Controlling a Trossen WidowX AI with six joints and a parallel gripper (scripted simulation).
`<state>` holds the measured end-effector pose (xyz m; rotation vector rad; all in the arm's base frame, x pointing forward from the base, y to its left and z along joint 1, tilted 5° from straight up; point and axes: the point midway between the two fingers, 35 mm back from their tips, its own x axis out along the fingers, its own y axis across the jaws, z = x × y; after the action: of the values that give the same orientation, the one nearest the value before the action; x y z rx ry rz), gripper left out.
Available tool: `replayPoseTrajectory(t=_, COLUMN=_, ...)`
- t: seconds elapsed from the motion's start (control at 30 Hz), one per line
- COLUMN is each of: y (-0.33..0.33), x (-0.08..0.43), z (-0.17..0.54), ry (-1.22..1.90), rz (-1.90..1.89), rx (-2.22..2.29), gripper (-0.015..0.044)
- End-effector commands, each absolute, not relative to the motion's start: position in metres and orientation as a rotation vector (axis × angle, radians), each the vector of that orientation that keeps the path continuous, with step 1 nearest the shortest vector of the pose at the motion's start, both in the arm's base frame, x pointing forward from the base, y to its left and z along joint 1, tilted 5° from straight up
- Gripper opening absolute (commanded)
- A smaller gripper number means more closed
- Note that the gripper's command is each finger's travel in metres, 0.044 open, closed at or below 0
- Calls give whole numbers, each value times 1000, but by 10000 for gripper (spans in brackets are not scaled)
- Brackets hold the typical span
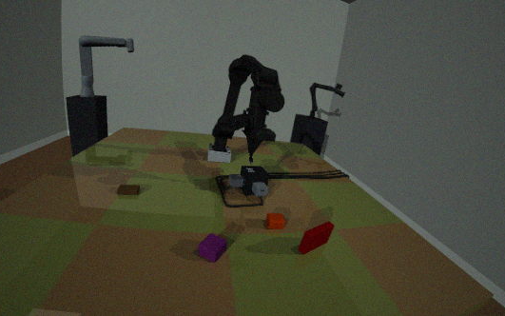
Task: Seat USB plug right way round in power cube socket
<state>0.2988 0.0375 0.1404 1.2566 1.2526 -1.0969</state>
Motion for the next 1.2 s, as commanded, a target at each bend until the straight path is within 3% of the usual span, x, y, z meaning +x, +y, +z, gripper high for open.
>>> replayPoseTrajectory(t=0.0, y=37, x=299, z=141, ry=1271, rz=-1063, rx=1223, gripper=0)
replayPoseTrajectory(t=1.17, y=37, x=298, z=140, ry=1501, rz=-365, rx=512, gripper=0)
